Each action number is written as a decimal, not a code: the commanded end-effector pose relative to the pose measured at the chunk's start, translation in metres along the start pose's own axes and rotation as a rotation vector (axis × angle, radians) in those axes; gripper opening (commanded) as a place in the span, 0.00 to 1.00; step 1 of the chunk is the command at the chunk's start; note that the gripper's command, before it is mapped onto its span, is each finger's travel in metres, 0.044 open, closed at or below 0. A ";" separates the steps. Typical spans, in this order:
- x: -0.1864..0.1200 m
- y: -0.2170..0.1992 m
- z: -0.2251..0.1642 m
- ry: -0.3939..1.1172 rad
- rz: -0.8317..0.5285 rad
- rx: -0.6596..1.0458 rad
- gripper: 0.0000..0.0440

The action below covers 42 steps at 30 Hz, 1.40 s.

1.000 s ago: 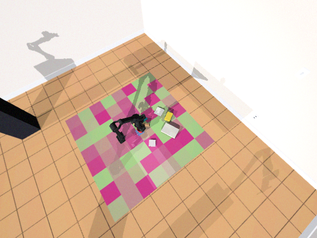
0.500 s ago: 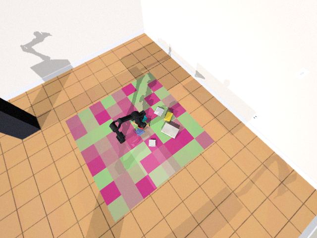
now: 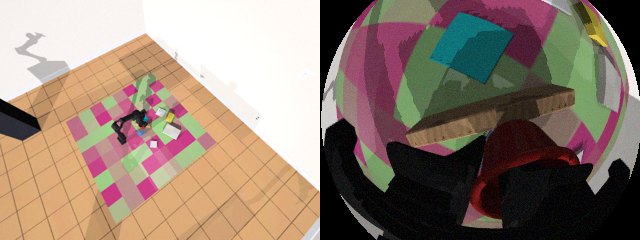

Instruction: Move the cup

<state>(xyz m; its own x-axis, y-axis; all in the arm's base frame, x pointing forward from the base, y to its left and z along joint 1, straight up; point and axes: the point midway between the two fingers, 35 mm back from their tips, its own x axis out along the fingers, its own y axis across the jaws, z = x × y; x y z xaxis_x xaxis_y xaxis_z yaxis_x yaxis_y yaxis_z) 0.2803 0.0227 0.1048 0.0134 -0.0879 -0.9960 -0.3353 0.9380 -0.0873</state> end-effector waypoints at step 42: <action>0.014 0.060 0.089 -0.303 0.017 -0.092 0.25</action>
<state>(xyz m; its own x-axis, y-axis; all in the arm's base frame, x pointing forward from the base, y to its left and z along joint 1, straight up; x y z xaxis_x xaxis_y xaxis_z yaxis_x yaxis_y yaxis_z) 0.3433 0.1080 0.0809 0.2726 0.0309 -0.9616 -0.4232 0.9015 -0.0910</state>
